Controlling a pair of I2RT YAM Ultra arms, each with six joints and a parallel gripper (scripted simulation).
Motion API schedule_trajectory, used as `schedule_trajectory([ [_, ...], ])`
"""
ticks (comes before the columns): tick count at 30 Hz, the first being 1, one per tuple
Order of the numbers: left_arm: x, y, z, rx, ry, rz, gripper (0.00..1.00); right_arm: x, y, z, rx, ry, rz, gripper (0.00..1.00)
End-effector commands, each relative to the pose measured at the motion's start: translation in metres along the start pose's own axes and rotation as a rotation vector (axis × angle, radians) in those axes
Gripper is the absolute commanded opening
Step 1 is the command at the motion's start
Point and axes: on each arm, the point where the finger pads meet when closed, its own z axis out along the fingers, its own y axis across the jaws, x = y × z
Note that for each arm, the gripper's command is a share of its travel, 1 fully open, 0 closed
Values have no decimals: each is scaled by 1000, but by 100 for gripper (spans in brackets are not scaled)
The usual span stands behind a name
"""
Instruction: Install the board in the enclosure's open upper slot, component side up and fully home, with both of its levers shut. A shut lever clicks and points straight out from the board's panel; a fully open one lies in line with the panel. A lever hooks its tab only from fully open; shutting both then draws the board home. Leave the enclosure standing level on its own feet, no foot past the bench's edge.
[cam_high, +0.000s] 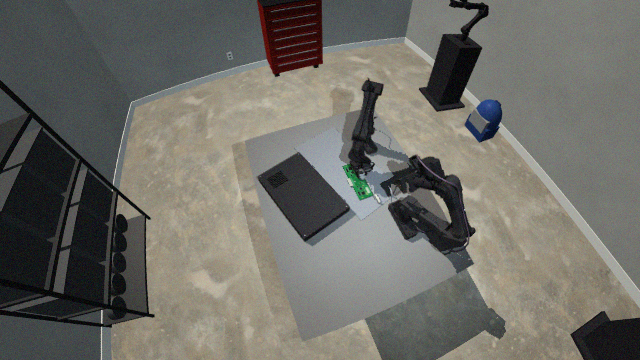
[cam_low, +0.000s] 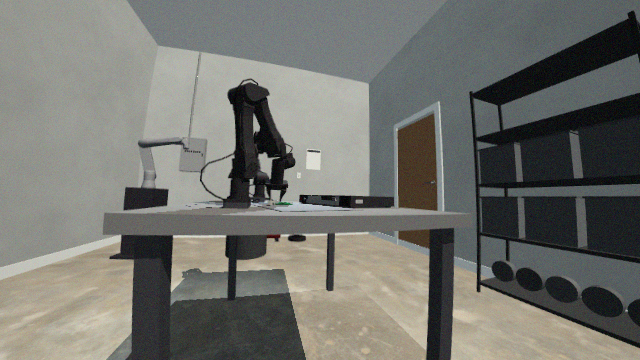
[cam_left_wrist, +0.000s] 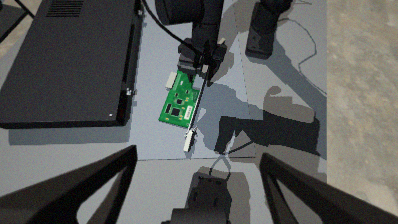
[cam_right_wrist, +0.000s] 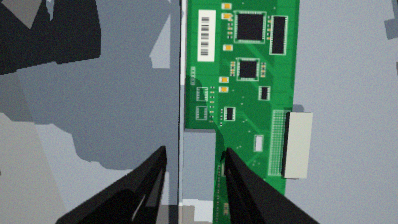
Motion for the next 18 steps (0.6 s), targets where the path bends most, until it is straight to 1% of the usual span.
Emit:
schedule_trajectory([
  [1,-3,-1,-2,3,-16,12,100,0,2,4,-1,-2,-1,47],
  [2,-3,-1,-2,3,-16,12,100,0,2,4,-1,-2,-2,39],
  [6,-3,-1,-2,3,-16,12,100,0,2,4,-1,-2,-3,39],
  [7,-3,-1,-2,3,-16,12,100,0,2,4,-1,-2,-3,35],
  [9,-3,-1,-2,3,-16,12,100,-3,-1,1,5,-8,-4,35],
  [10,-3,-1,-2,3,-16,12,100,-3,-1,1,5,-8,-4,30],
  [12,-3,-1,-2,3,-16,12,100,-3,-1,1,5,-8,-4,30],
  [13,-3,-1,-2,3,-16,12,100,-3,-1,1,5,-8,-4,26],
  [15,-3,-1,-2,3,-16,12,100,-3,-1,1,5,-8,-4,26],
  [18,-3,-1,-2,3,-16,12,100,-3,-1,1,5,-8,-4,22],
])
